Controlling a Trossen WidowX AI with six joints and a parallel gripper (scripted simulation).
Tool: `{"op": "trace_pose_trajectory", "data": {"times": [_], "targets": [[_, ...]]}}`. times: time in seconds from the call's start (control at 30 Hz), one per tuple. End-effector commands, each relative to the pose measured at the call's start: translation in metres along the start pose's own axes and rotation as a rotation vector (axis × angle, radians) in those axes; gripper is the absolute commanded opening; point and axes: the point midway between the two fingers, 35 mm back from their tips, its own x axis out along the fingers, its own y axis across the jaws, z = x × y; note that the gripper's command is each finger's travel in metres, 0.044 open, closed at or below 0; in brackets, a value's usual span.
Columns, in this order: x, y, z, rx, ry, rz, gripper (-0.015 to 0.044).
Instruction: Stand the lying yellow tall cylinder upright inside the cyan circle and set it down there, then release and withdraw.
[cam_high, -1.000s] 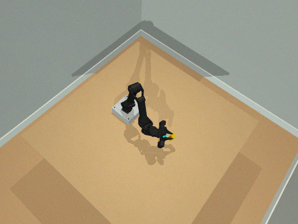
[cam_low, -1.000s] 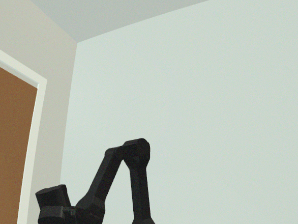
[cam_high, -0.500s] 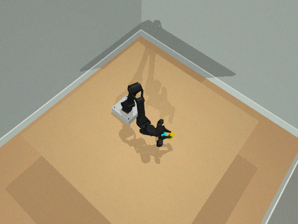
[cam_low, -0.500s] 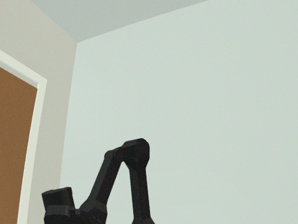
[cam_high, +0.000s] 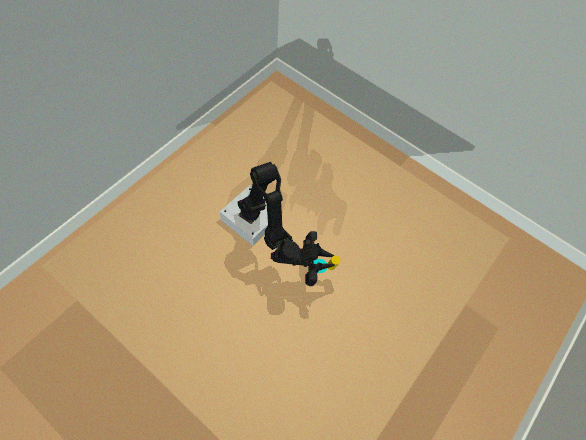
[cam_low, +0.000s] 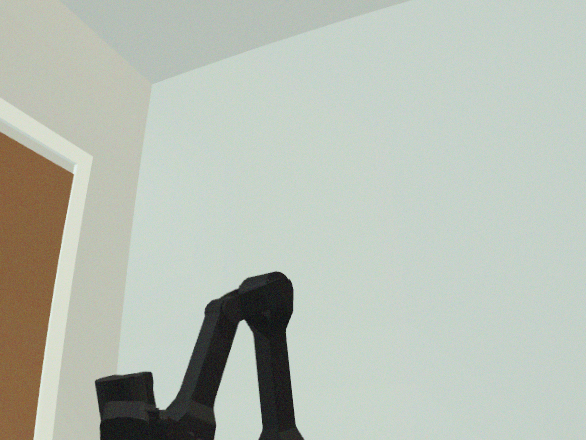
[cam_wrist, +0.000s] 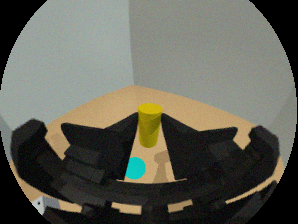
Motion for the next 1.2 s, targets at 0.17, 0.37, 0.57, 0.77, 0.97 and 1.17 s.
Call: {"op": "trace_pose_trajectory", "data": {"times": [0.17, 0.37, 0.57, 0.77, 0.97, 1.17], "targets": [[-0.008, 0.009, -0.001, -0.006, -0.025, 0.022, 0.0105], [-0.013, 0.014, -0.001, -0.019, -0.043, 0.035, 0.0105], [-0.018, 0.02, 0.0, -0.033, -0.059, 0.049, 0.0105], [-0.024, 0.026, 0.0, -0.047, -0.074, 0.063, 0.0105], [-0.029, 0.033, 0.001, -0.062, -0.088, 0.077, 0.0105], [-0.034, 0.039, 0.001, -0.077, -0.1, 0.091, 0.0105]]}}
